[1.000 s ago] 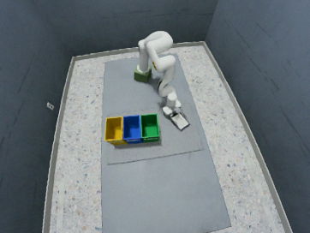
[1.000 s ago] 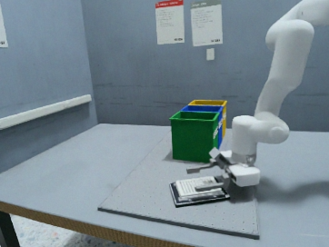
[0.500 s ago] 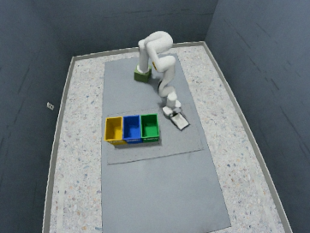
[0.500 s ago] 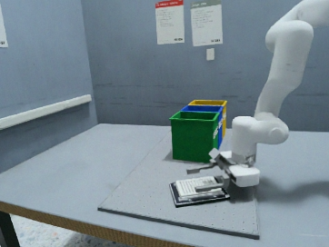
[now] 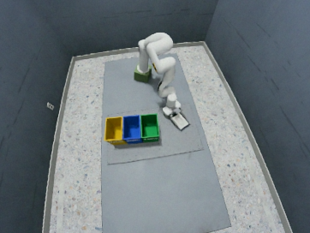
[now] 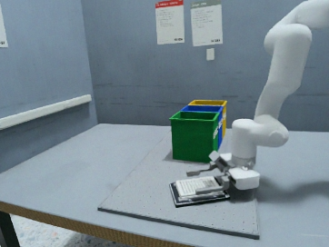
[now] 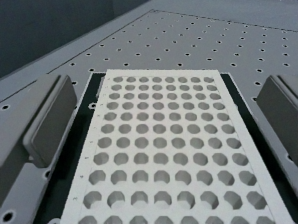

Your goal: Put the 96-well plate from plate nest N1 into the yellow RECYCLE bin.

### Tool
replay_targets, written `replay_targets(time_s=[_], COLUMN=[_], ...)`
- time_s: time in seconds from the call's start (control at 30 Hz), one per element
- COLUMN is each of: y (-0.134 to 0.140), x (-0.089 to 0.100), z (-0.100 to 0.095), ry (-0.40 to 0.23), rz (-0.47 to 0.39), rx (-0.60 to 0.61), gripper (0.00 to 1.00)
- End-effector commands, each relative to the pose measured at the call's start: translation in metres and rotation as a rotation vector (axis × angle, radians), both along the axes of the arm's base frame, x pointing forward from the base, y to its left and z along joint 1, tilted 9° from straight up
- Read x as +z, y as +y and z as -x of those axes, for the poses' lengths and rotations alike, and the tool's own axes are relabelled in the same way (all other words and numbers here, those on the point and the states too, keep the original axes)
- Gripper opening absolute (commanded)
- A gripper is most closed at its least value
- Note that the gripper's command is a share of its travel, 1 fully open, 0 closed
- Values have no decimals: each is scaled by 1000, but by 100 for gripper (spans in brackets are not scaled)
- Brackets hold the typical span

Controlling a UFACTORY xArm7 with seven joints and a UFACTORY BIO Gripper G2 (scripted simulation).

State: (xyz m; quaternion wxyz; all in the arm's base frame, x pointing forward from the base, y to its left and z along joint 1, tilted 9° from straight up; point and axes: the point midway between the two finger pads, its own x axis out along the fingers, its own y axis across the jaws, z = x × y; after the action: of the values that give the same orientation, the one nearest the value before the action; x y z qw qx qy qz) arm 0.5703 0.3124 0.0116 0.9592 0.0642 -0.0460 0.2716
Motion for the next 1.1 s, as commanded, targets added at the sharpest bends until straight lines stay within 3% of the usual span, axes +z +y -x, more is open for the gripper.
replay_targets(time_s=[0.0, 0.97, 1.0, 1.07], y=[1, 2, 2, 2], x=[-1, -8, -8, -8], z=[-1, -2, -2, -2], ry=[-3, -3, -3, -3], rz=[-1, -1, -1, -1], rx=[0, 0, 0, 0], gripper=[37, 37, 0, 0])
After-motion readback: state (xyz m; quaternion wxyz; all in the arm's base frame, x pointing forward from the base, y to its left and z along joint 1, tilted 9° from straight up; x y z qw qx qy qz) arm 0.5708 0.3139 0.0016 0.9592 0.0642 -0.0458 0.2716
